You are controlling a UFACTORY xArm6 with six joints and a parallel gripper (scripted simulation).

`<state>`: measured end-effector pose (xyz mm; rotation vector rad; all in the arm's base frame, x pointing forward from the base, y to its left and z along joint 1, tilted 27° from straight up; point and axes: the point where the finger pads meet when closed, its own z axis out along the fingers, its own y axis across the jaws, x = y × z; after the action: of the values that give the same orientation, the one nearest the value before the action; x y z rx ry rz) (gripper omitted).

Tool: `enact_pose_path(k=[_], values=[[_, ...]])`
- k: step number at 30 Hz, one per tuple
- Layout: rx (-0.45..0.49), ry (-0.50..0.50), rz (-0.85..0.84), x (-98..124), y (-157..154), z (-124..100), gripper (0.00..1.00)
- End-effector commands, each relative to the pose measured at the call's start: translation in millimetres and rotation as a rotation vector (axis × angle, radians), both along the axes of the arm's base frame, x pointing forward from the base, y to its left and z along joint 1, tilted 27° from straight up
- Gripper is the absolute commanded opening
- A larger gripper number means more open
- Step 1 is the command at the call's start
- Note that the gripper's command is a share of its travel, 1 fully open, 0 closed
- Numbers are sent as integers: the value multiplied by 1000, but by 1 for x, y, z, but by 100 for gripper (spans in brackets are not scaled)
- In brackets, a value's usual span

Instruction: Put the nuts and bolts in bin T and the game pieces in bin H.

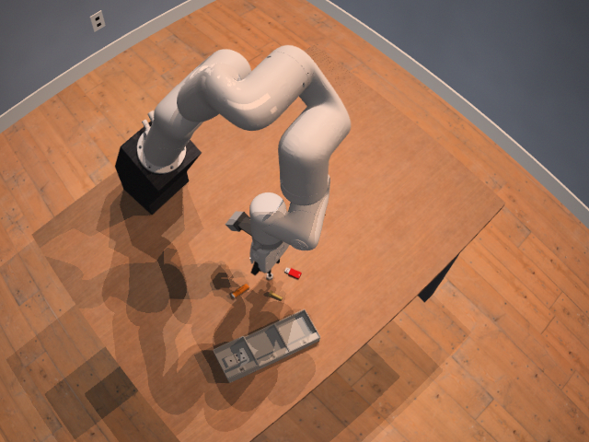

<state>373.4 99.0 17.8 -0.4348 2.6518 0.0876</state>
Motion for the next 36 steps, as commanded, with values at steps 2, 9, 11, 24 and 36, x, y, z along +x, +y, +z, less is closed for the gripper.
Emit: enact_pose_path(k=[2,9,11,24,36], values=[[-22,-26,-13,0,0,0,30],[-22,-26,-13,0,0,0,30],[-22,-26,-13,0,0,0,30],[-22,-26,-13,18,5,-35,30],[-22,-26,-13,26,7,-51,30]])
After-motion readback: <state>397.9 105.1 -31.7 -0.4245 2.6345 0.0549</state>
